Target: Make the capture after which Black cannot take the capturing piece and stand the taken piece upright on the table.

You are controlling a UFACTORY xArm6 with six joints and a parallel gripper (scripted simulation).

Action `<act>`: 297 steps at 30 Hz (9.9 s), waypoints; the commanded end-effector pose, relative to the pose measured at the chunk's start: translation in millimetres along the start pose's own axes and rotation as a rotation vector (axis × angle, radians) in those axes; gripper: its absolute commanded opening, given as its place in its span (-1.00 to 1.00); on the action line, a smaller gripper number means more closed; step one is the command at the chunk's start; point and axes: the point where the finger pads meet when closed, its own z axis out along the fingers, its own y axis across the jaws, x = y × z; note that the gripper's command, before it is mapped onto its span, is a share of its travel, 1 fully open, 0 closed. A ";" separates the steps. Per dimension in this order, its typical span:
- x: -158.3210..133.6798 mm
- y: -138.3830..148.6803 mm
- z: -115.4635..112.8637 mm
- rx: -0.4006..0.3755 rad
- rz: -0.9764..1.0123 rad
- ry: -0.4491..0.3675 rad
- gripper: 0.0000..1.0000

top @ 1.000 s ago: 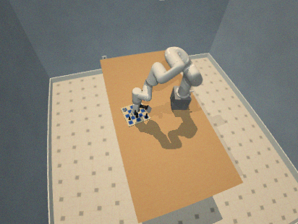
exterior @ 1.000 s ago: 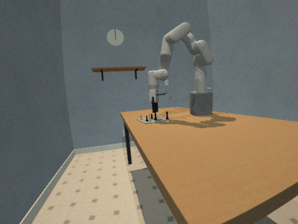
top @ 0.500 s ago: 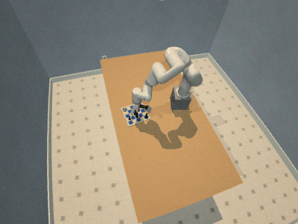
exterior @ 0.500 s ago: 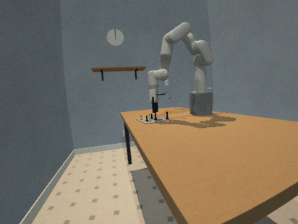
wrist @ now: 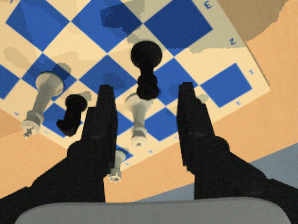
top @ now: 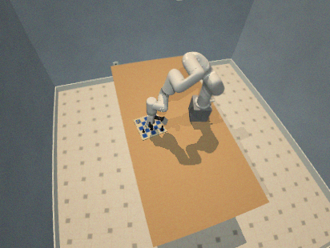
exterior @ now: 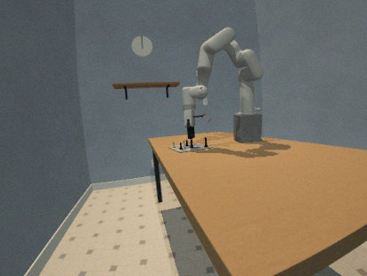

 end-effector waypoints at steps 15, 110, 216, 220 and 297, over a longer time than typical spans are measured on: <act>-2.4 1.8 -1.1 -0.002 0.000 -0.003 -0.16; -2.5 1.8 38.0 -0.002 0.000 -0.003 -0.16; 32.9 98.2 -42.5 -0.002 0.230 -0.003 -1.00; 32.8 98.4 -26.5 -0.002 0.230 -0.003 -1.00; 32.5 100.0 39.9 -0.002 0.230 -0.003 -1.00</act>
